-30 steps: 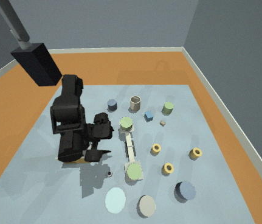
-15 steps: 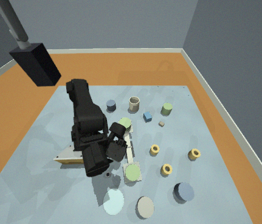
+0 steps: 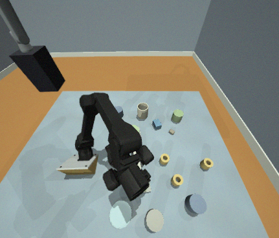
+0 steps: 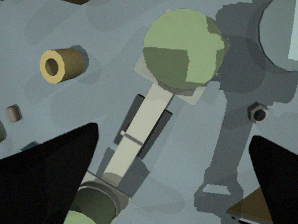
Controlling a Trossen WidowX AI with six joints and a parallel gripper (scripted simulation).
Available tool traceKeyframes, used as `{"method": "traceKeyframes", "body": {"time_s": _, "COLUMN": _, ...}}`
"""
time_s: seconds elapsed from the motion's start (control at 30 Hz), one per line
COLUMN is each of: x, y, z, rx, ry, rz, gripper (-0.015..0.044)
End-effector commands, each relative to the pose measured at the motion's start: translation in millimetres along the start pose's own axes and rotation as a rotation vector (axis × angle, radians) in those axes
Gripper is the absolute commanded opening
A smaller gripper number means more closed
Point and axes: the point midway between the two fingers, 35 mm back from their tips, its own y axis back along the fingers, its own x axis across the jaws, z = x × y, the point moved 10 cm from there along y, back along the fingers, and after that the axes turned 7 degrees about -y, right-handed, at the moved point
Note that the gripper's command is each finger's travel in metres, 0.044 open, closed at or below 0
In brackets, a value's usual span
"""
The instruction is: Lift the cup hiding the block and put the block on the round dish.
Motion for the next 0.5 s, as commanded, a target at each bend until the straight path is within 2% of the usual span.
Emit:
{"method": "traceKeyframes", "body": {"time_s": 0.0, "x": 9, "y": -14, "z": 15, "rx": 0.009, "ry": -0.13, "rz": -0.058, "gripper": 0.044}}
{"method": "traceKeyframes", "body": {"time_s": 0.3, "x": 28, "y": -43, "z": 40, "rx": -0.003, "ry": -0.394, "rz": -0.167, "gripper": 0.044}}
{"method": "traceKeyframes", "body": {"time_s": 0.47, "x": 29, "y": -45, "z": 41, "rx": -0.005, "ry": -0.413, "rz": -0.174, "gripper": 0.044}}
